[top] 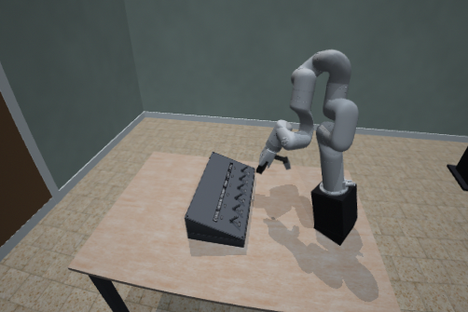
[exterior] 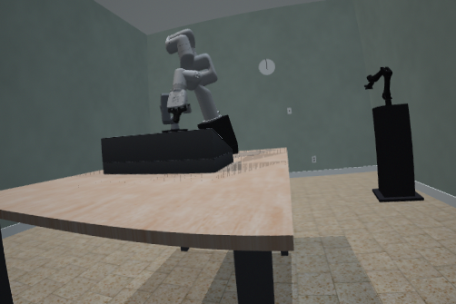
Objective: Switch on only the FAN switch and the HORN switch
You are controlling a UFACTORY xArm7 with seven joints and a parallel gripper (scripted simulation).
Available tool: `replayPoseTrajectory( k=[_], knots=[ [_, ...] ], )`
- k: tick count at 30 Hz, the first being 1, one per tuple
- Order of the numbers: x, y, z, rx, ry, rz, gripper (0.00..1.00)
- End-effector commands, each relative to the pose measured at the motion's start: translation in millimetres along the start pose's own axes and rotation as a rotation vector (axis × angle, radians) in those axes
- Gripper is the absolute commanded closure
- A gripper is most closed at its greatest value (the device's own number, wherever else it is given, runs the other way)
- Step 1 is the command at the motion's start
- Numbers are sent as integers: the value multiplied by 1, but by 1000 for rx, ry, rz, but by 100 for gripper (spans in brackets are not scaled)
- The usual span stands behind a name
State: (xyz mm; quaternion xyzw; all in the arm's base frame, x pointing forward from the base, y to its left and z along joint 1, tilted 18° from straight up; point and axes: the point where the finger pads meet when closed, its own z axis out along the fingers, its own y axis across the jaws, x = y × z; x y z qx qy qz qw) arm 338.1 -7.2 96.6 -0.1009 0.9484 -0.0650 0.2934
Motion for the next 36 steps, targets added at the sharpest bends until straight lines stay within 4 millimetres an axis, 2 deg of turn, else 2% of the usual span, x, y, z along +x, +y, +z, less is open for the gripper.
replayPoseTrajectory(
  k=[1,8,21,36],
  knots=[
    [-1,0,1,0,-2,0,100],
    [-1,0,5,1,-2,0,100],
    [-1,0,28,1,-2,0,100],
    [-1,1,66,1,-2,0,100]
  ],
)
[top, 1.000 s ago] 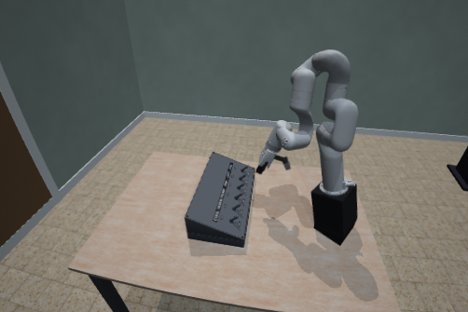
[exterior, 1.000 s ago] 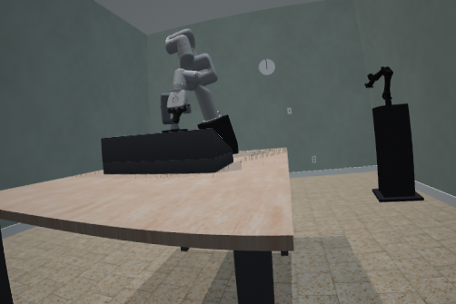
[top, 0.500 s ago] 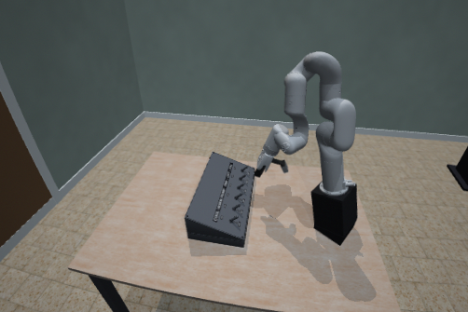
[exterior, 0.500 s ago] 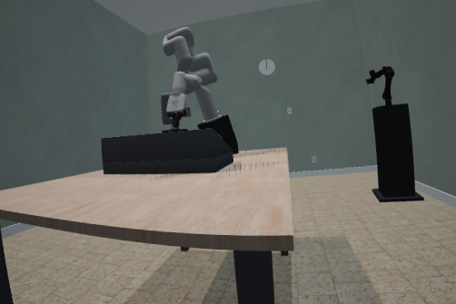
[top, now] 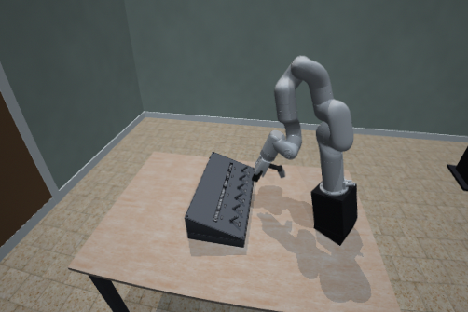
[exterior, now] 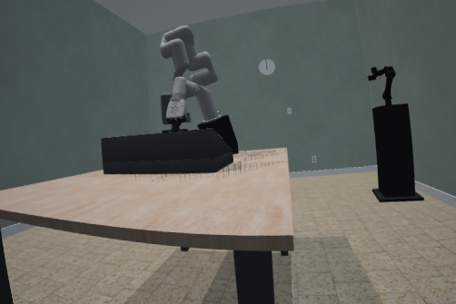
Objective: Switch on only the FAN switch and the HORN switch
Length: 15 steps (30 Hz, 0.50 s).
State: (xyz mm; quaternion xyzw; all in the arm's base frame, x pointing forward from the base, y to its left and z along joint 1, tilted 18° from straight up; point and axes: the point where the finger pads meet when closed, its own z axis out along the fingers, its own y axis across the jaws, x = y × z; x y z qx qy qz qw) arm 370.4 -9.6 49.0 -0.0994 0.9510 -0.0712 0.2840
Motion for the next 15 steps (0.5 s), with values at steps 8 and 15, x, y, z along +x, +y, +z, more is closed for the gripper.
replayPoseTrajectory(
  k=[8,15],
  knots=[
    [-2,0,31,-10,-23,1,100],
    [-3,0,53,-10,-23,1,100]
  ],
)
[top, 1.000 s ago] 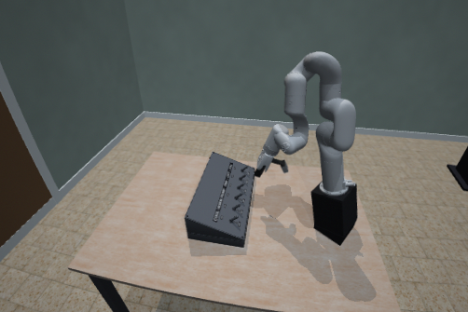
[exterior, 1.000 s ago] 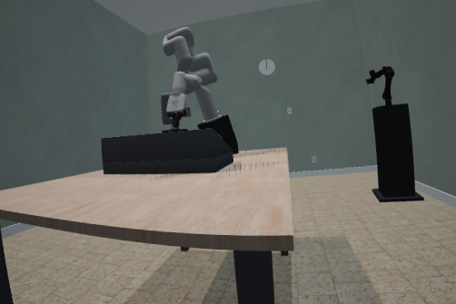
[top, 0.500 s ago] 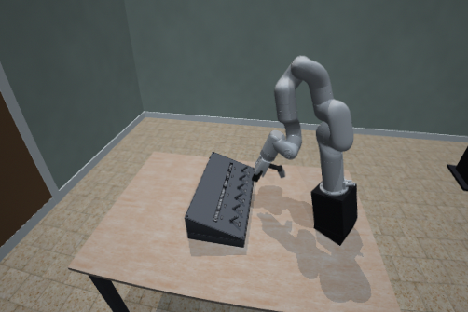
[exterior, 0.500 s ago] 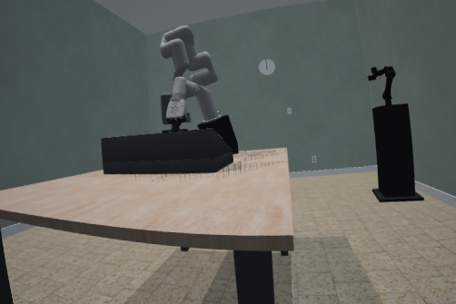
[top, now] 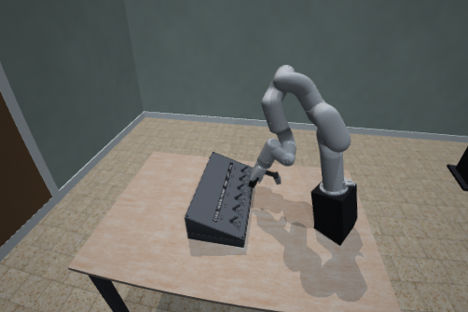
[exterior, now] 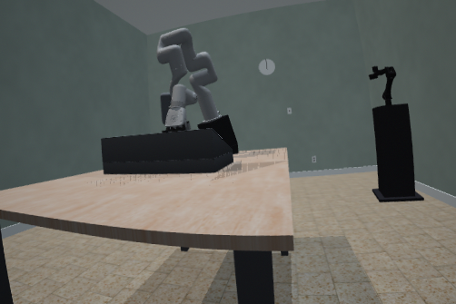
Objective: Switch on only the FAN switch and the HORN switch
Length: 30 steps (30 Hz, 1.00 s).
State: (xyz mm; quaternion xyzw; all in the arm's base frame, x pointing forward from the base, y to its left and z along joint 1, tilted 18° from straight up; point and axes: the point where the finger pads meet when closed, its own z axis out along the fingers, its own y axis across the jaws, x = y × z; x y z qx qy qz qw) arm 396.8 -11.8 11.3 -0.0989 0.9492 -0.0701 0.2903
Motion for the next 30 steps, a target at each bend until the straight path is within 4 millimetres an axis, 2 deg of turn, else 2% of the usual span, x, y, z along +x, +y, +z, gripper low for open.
replayPoseTrajectory(
  k=[1,30],
  knots=[
    [-2,-1,9,-9,-10,-1,100],
    [-2,-1,14,-9,-10,-1,100]
  ],
)
